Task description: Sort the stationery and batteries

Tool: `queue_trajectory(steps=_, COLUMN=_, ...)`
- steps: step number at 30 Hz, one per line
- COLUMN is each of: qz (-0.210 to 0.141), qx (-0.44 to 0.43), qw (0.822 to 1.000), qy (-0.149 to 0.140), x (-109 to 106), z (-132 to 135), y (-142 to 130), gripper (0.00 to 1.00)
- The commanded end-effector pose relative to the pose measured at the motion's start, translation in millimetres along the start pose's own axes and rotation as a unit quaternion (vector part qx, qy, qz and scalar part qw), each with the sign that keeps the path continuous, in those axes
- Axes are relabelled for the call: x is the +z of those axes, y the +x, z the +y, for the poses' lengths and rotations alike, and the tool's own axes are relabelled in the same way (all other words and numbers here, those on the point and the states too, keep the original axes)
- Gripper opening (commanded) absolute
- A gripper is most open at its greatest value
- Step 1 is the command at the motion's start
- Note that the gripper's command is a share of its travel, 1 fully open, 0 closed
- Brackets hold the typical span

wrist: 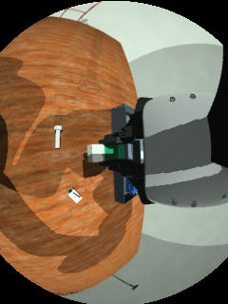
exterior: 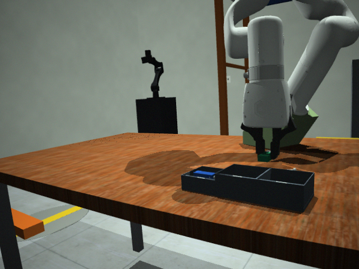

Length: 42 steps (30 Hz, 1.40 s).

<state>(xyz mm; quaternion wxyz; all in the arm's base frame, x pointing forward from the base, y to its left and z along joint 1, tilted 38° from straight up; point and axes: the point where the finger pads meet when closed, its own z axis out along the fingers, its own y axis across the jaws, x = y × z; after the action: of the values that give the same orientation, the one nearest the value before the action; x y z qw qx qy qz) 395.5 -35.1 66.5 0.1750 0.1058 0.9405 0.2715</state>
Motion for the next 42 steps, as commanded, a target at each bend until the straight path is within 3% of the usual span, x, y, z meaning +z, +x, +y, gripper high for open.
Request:
queue_trajectory(steps=1, qz=0.0, qx=0.0, qw=1.0, qy=0.0, x=-11.7, z=-0.3, y=-0.8, gripper=0.0)
queue_trajectory(steps=20, qz=0.0, qx=0.0, qw=1.0, qy=0.0, x=-18.2, z=-0.2, y=-0.7, gripper=0.0)
queue_trajectory(steps=30, qz=0.0, qx=0.0, qw=1.0, qy=0.0, x=-18.4, z=24.0, y=-34.4, gripper=0.0)
queue_trajectory(steps=40, qz=-0.003, qx=-0.199, qw=0.98, qy=0.001, x=-18.5, z=59.1, y=-83.4, gripper=0.0)
queue_trajectory(steps=42, qz=-0.003, qx=-0.199, qw=0.98, qy=0.001, x=-18.5, z=59.1, y=-83.4, gripper=0.0)
